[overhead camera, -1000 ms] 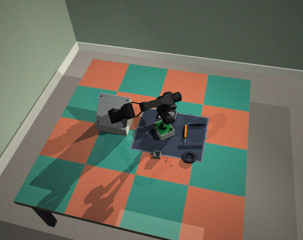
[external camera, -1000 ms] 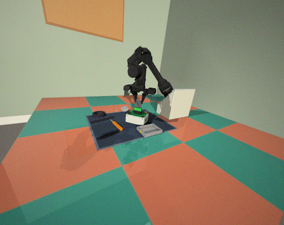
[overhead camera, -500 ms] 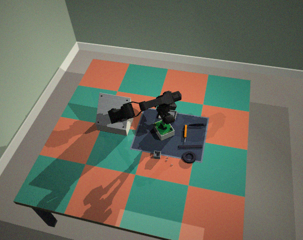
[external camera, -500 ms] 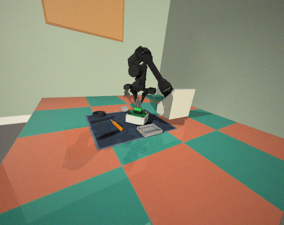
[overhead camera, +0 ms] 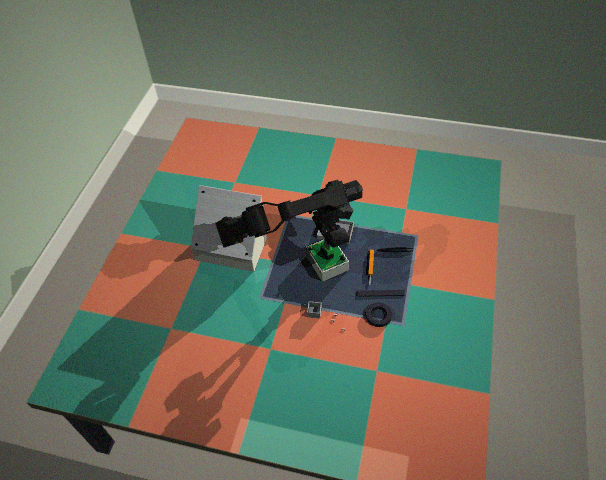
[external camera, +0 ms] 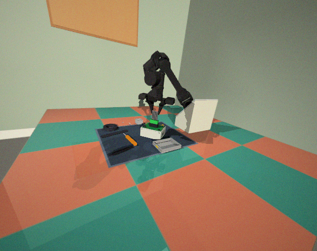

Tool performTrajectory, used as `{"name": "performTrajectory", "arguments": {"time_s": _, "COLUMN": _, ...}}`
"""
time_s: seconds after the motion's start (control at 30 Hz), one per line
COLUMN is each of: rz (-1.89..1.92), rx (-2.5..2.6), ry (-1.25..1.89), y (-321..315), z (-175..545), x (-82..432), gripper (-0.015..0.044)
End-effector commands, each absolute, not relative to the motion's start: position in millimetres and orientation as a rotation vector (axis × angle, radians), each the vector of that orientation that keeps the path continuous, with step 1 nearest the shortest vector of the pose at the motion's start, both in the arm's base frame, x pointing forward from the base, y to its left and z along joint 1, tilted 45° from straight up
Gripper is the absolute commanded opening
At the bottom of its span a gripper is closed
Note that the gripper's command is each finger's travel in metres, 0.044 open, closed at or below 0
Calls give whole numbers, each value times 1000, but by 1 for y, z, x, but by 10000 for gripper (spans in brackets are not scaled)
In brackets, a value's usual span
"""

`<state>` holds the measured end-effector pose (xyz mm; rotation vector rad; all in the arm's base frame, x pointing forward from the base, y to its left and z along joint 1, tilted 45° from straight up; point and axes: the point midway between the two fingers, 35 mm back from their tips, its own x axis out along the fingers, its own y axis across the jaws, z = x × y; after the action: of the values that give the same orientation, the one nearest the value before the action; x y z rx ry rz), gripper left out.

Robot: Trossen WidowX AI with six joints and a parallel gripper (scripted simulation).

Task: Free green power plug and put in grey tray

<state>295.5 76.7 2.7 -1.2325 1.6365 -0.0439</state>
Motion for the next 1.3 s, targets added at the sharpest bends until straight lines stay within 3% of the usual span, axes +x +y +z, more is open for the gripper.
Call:
{"name": "performTrajectory", "arguments": {"time_s": 0.0, "rz": -9, "rx": -1226, "ry": 1624, "y": 90, "z": 15, "x": 296, "gripper": 0}}
{"name": "performTrajectory", "arguments": {"time_s": 0.47, "rz": -9, "rx": -1226, "ry": 1624, "y": 73, "z": -2, "x": 298, "gripper": 0}}
{"name": "performTrajectory", "arguments": {"time_s": 0.8, "rz": -9, "rx": -1226, "ry": 1624, "y": 73, "z": -2, "x": 298, "gripper": 249}}
{"name": "performTrajectory", "arguments": {"time_s": 1.27, "rz": -10, "rx": -1227, "ry": 1624, "y": 62, "z": -13, "x": 299, "gripper": 249}}
